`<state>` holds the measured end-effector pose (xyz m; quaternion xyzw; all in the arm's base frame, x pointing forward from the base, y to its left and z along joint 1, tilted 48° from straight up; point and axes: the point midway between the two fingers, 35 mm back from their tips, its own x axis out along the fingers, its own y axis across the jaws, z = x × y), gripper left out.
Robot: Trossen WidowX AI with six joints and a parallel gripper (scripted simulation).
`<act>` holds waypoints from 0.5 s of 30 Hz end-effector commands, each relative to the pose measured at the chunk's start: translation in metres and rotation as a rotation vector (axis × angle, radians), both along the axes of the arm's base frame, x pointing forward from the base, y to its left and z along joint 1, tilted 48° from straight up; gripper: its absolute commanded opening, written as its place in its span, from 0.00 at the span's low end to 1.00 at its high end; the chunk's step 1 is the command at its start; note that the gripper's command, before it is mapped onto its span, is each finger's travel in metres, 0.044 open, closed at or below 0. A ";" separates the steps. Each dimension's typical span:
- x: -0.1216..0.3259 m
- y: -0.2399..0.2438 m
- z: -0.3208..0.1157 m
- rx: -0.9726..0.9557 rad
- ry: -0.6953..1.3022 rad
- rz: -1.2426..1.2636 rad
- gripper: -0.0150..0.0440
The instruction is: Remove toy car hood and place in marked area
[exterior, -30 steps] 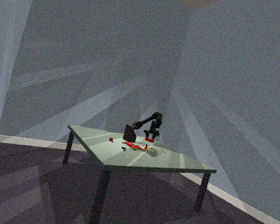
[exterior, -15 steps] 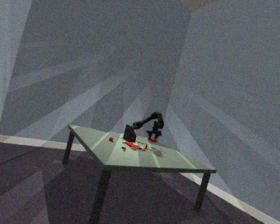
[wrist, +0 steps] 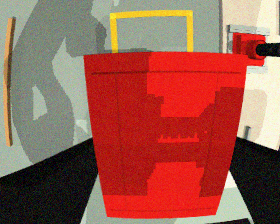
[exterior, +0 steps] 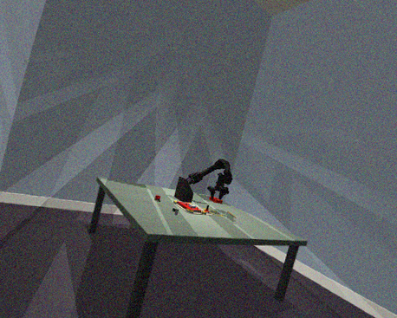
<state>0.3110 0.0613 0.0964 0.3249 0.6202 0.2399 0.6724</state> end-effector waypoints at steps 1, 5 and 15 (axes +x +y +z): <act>0.001 0.003 -0.003 0.002 0.001 -0.002 0.25; 0.002 0.005 -0.005 0.001 0.001 -0.002 0.25; 0.003 0.012 -0.012 0.001 0.001 -0.002 0.25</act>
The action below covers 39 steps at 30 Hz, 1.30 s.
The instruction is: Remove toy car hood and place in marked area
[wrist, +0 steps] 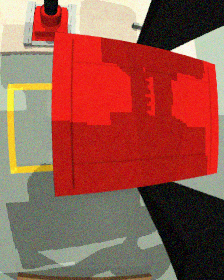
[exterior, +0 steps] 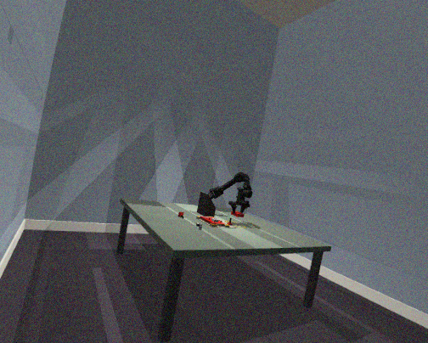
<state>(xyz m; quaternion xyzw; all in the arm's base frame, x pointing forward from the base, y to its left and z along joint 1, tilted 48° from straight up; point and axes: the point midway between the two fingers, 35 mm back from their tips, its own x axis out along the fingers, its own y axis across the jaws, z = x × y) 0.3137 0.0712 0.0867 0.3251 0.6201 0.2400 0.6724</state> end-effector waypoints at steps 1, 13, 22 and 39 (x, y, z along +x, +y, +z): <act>0.001 0.003 -0.003 0.000 0.001 -0.002 0.25; 0.002 0.011 -0.011 0.000 0.001 -0.002 0.25; 0.003 0.017 -0.016 0.001 0.001 -0.002 0.25; 0.004 0.029 -0.026 0.003 0.001 -0.002 0.25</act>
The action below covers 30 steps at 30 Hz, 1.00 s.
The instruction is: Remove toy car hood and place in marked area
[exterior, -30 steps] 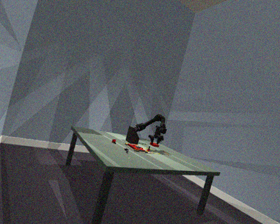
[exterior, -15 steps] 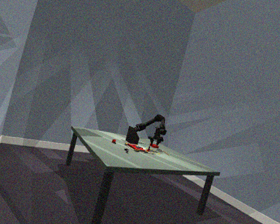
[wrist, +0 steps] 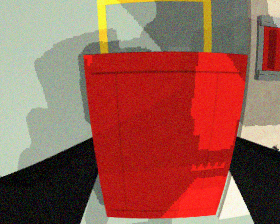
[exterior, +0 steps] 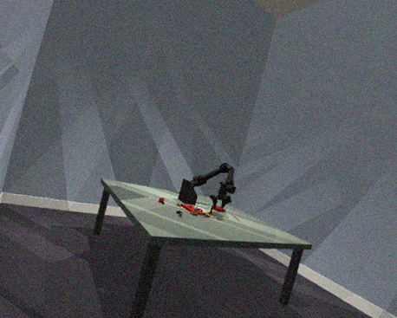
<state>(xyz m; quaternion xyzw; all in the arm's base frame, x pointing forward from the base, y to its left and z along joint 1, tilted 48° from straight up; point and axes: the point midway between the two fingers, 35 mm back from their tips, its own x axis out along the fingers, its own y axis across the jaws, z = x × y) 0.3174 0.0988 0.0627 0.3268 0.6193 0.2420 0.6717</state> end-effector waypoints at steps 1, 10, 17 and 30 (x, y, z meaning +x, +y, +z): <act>0.000 0.003 -0.003 -0.002 0.001 -0.003 0.25; 0.000 0.009 -0.008 0.000 0.001 -0.003 0.25; 0.000 0.012 -0.011 0.001 0.001 -0.003 0.25; 0.001 0.016 -0.015 0.001 0.001 -0.003 0.25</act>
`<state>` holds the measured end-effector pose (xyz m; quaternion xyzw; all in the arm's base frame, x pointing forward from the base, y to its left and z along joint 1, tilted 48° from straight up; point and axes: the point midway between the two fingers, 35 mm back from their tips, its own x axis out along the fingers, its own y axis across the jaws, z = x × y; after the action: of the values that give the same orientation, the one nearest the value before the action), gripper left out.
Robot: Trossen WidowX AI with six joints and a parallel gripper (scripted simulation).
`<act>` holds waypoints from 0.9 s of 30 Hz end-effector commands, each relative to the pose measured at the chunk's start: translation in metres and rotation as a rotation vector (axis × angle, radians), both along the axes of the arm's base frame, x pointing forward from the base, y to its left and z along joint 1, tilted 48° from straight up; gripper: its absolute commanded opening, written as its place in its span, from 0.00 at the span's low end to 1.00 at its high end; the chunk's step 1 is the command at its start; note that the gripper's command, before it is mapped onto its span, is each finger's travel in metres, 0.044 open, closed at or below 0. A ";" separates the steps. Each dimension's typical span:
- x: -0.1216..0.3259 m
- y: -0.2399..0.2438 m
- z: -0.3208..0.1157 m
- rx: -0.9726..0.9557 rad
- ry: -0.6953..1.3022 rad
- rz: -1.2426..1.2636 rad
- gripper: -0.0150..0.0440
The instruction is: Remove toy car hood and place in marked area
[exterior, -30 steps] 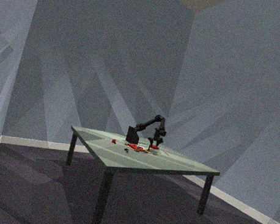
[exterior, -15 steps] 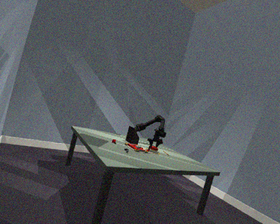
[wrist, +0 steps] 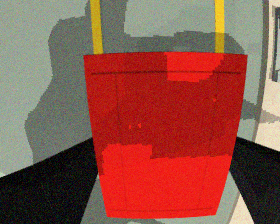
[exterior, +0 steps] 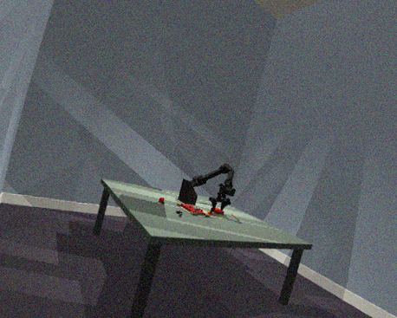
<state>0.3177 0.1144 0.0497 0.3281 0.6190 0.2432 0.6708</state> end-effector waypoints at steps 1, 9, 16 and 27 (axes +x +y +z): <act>0.001 0.001 -0.002 -0.003 0.001 -0.003 0.25; 0.001 0.004 -0.004 -0.002 0.001 -0.003 0.25; 0.001 0.007 -0.007 -0.002 0.001 -0.003 0.25; 0.002 0.011 -0.010 -0.002 0.001 -0.003 0.25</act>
<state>0.3192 0.1241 0.0409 0.3283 0.6190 0.2434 0.6707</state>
